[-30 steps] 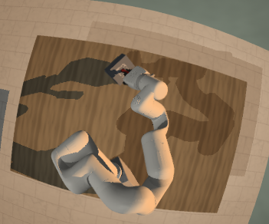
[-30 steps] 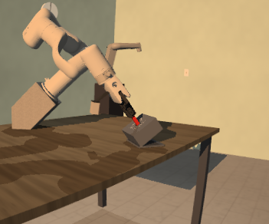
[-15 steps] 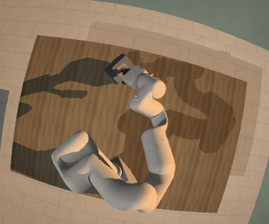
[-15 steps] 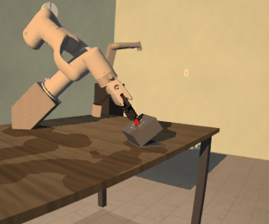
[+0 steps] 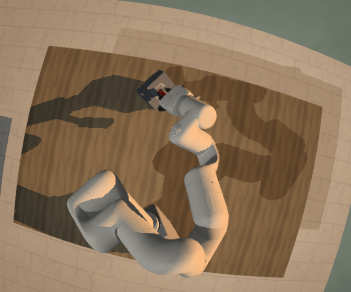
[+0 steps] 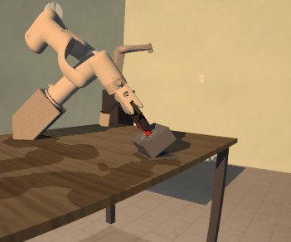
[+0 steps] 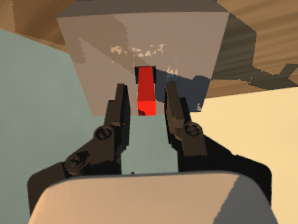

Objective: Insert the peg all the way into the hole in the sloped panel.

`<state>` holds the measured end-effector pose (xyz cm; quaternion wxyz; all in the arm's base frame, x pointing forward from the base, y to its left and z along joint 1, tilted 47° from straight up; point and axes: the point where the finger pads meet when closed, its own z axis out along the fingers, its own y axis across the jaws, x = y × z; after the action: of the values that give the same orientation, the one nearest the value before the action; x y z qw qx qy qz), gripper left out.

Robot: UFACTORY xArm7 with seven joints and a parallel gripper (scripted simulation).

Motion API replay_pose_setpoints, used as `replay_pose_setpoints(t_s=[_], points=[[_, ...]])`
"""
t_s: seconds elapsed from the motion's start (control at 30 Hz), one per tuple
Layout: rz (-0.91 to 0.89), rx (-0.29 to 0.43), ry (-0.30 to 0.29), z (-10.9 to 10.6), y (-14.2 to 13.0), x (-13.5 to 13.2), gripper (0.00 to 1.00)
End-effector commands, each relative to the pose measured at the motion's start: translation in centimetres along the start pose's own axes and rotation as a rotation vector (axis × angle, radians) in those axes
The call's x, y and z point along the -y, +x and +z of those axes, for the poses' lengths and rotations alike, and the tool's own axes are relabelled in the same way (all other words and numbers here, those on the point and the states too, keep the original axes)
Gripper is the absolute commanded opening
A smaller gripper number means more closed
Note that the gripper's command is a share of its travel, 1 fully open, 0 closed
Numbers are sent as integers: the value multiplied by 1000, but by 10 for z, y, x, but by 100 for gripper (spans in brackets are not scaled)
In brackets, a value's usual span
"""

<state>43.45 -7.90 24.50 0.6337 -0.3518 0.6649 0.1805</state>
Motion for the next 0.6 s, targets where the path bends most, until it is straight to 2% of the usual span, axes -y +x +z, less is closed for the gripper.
replay_pose_setpoints(t_s=[0.0,0.13,0.2,0.27,0.43,0.57], points=[[-2,-1,3,-1,0,1,53],[-2,-1,3,-1,0,1,83],[-2,-1,3,-1,0,1,83],[-2,-1,3,-1,0,1,98],[-2,-1,3,-2,0,1,100],[0,-2,3,-12,0,3,100]])
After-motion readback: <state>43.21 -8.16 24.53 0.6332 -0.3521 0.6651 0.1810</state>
